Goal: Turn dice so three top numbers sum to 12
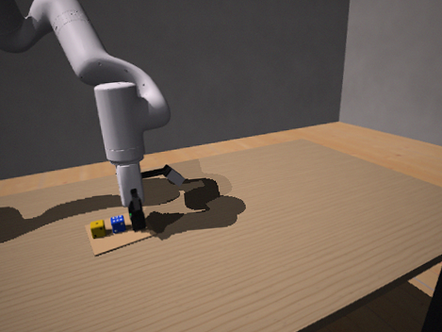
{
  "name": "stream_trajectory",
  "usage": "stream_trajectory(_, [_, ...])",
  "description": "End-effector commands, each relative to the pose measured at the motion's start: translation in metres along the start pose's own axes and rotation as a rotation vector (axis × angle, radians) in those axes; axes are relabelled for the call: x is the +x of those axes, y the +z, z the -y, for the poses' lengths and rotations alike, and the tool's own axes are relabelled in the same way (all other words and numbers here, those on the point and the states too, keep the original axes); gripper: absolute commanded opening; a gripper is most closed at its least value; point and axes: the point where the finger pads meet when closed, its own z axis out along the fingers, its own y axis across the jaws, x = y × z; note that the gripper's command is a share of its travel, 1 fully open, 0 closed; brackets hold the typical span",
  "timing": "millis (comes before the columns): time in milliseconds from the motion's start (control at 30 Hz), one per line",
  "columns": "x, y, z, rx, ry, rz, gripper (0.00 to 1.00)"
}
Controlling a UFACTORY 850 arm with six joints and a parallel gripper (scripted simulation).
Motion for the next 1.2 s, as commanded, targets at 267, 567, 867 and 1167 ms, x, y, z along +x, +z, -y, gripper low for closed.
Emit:
stream_trajectory(267, [0.001,-0.016,0.000,0.000,0.000,-0.002,0.47])
stream_trajectory(567, [0.001,-0.058,0.000,0.000,-0.001,-0.002,0.47])
stream_trajectory(867, [0.001,-0.088,0.000,0.000,-0.001,-0.002,0.47])
stream_trajectory(1167, [0.001,-0.091,0.000,0.000,0.000,-0.002,1.00])
